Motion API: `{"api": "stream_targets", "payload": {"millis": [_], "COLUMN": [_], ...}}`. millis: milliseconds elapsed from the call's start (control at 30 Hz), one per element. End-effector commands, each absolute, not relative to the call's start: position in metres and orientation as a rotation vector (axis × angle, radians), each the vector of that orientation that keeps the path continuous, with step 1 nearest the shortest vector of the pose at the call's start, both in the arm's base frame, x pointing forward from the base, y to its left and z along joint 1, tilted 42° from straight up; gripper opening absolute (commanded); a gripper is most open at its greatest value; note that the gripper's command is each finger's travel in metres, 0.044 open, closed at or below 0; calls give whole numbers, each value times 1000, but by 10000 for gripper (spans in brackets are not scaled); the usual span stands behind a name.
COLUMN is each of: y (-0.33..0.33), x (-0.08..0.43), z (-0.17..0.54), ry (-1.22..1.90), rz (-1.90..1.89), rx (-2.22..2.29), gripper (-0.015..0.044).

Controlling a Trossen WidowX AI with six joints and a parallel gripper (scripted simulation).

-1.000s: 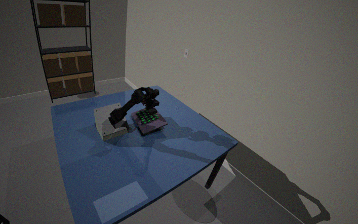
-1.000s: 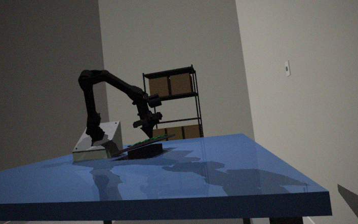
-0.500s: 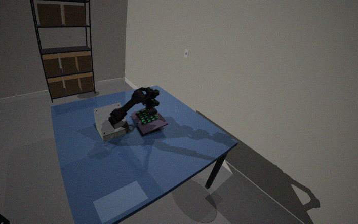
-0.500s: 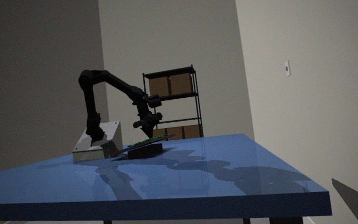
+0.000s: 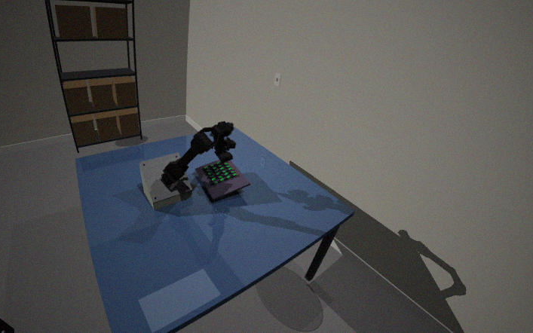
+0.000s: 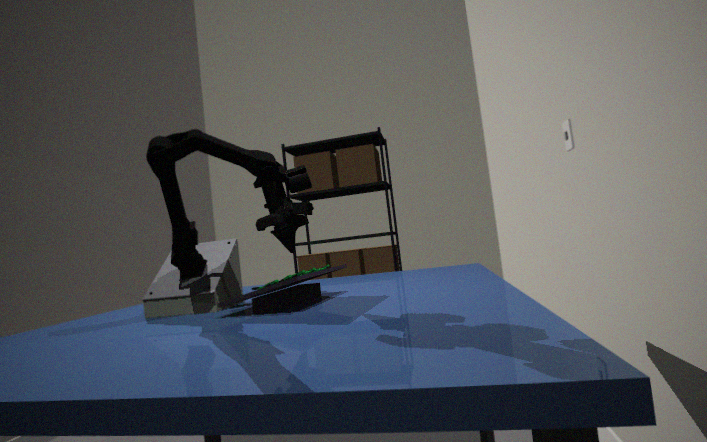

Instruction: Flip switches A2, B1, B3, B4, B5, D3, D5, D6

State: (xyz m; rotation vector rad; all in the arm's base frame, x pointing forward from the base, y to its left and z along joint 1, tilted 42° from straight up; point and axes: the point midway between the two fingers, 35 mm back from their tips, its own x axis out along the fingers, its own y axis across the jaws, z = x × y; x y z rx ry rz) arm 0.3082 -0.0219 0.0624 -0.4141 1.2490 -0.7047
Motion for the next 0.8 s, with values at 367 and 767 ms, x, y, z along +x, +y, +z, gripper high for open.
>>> {"api": "stream_targets", "payload": {"millis": [367,767], "y": [-67,-76], "x": [304,306], "z": [60,52], "ry": [1274,1273], "rz": [-721,-722], "rx": [-410,-410], "gripper": [0,0]}}
